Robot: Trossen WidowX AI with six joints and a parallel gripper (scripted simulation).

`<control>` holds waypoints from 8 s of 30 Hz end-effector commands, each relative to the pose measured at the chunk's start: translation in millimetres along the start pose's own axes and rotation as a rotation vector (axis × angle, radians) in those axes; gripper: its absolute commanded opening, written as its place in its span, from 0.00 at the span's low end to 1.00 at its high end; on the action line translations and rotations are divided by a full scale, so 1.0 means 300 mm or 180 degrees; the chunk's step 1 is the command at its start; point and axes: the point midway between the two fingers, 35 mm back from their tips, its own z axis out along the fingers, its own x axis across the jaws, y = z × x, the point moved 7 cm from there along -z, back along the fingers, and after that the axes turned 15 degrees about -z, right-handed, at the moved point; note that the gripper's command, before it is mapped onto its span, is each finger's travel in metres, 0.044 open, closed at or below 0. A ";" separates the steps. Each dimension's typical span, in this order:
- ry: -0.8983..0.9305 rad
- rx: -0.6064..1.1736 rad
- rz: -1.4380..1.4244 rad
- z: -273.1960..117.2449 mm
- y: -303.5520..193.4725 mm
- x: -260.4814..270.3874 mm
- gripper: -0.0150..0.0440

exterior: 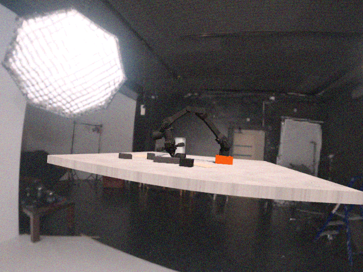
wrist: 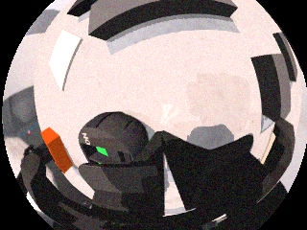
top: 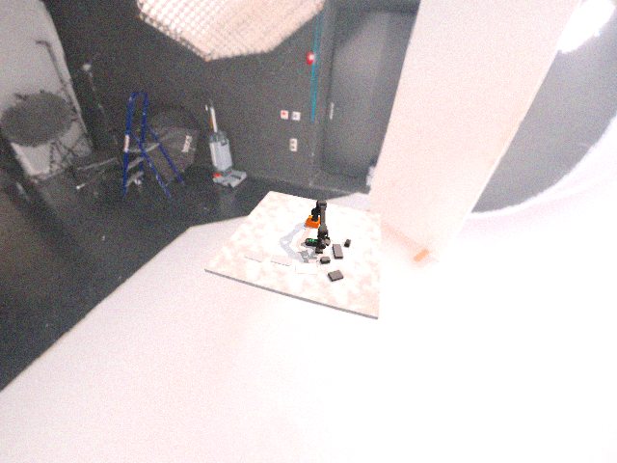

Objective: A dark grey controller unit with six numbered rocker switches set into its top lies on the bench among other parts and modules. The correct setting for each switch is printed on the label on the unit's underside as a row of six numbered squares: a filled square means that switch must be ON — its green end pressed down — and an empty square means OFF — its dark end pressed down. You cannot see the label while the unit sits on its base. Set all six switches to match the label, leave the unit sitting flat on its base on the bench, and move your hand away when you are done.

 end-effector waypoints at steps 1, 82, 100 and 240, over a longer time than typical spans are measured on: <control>0.0017 -0.0021 0.0011 0.007 0.003 0.009 0.25; -0.0682 -0.0105 -0.0436 -0.185 -0.169 0.235 0.25; -0.1714 0.0450 -0.1210 -0.022 -0.280 0.632 0.25; -0.0812 0.0397 -0.1219 -0.173 -0.071 0.434 0.25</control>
